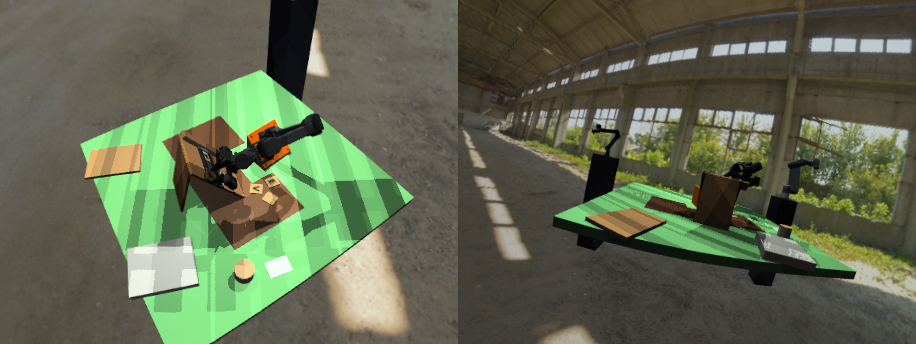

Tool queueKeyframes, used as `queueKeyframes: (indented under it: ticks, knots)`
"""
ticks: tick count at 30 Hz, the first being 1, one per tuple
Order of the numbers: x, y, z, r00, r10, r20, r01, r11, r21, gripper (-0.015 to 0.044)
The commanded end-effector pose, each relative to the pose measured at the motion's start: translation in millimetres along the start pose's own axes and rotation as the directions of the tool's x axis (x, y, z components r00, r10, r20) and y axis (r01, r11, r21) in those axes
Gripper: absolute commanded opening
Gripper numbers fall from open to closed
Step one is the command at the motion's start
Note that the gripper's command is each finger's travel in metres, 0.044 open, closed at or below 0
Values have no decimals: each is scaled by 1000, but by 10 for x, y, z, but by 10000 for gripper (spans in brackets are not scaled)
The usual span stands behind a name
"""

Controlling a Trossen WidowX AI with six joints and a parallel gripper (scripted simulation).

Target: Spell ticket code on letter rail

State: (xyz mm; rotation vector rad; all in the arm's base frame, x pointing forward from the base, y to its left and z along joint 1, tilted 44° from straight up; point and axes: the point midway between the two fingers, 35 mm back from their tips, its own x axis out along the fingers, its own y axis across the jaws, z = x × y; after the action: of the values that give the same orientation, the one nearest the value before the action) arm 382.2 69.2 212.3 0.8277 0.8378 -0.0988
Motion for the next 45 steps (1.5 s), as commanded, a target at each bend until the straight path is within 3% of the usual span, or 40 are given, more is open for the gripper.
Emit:
queueKeyframes:
  ticks: [1, 14, 25, 45]
  knots:
    - [-81, 158, -157, 999, 35, -15, -35, 999, -29, 0]
    - [-363, 592, -667, 985, 150, -84, -160, 979, -126, 0]
    - [115, 668, -707, 985, 152, -83, -162, 979, -126, 0]
    - [113, 632, -708, 985, 152, -83, -161, 979, -126, 0]
